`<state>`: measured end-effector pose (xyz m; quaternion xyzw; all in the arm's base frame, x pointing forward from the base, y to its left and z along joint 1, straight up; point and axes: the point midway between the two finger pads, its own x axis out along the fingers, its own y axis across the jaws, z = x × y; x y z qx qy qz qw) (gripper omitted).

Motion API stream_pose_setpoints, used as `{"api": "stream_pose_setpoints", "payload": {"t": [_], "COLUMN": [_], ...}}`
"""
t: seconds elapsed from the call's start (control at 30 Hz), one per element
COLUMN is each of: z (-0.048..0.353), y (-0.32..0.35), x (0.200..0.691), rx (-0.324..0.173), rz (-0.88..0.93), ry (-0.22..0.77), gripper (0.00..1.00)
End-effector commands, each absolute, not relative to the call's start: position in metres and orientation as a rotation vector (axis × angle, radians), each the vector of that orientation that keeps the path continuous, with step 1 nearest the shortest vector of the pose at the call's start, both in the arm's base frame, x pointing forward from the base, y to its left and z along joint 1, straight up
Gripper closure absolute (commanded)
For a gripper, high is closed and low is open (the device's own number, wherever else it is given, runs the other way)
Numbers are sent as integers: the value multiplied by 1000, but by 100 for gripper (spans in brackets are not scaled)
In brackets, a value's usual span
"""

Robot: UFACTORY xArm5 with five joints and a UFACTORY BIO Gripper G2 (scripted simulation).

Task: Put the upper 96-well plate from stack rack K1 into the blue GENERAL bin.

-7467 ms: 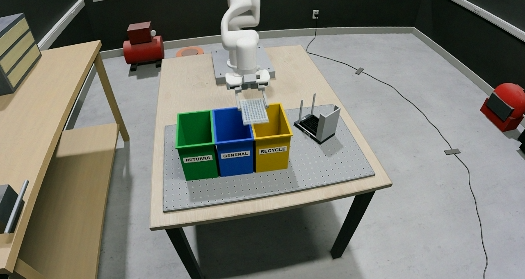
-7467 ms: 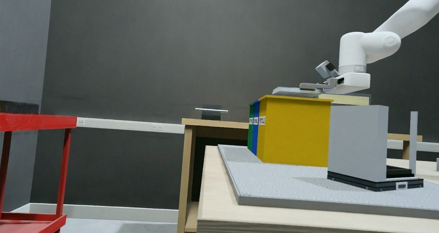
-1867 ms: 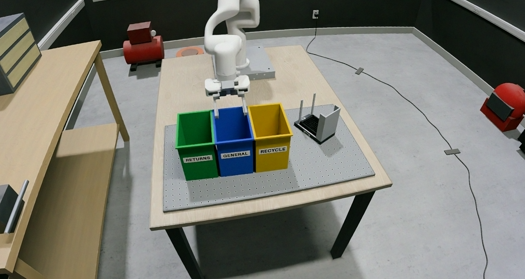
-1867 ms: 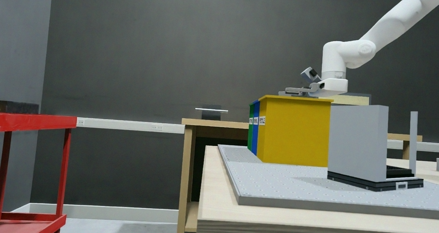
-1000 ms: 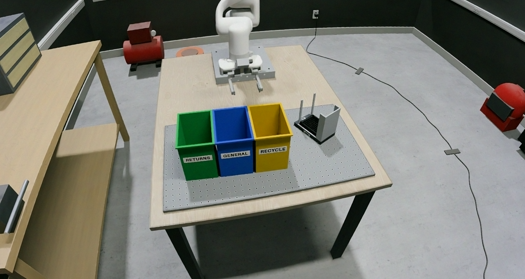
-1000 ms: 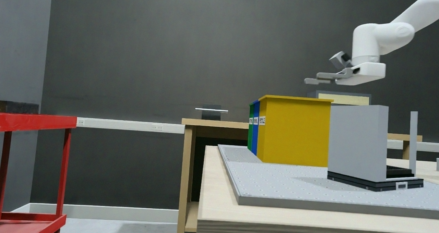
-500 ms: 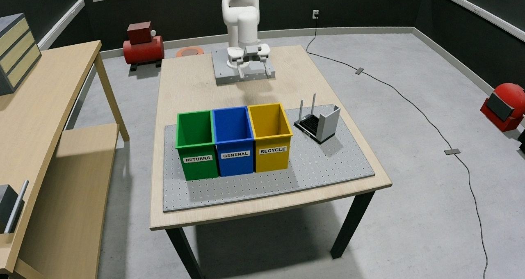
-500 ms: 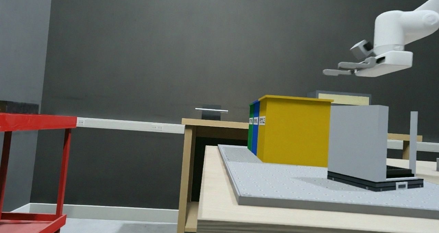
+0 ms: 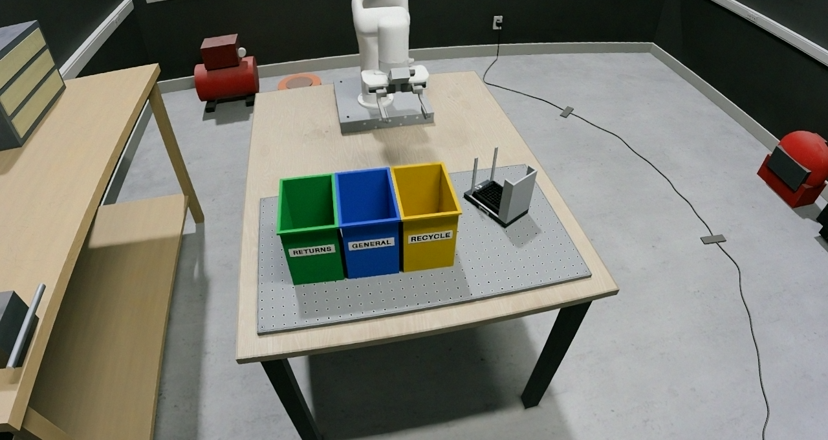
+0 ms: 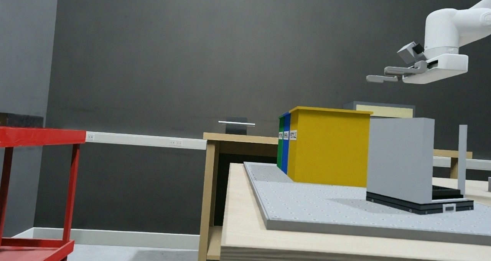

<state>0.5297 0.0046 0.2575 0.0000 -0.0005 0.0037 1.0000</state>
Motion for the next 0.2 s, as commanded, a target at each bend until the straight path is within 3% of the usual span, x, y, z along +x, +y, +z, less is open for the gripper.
{"api": "stream_pose_setpoints", "payload": {"t": [0.0, 0.17], "z": [259, 259], "y": [5, 5], "x": [530, 530], "rx": [-3, -3], "rz": [7, 7], "ry": [-4, -4], "gripper": [82, 82]}}
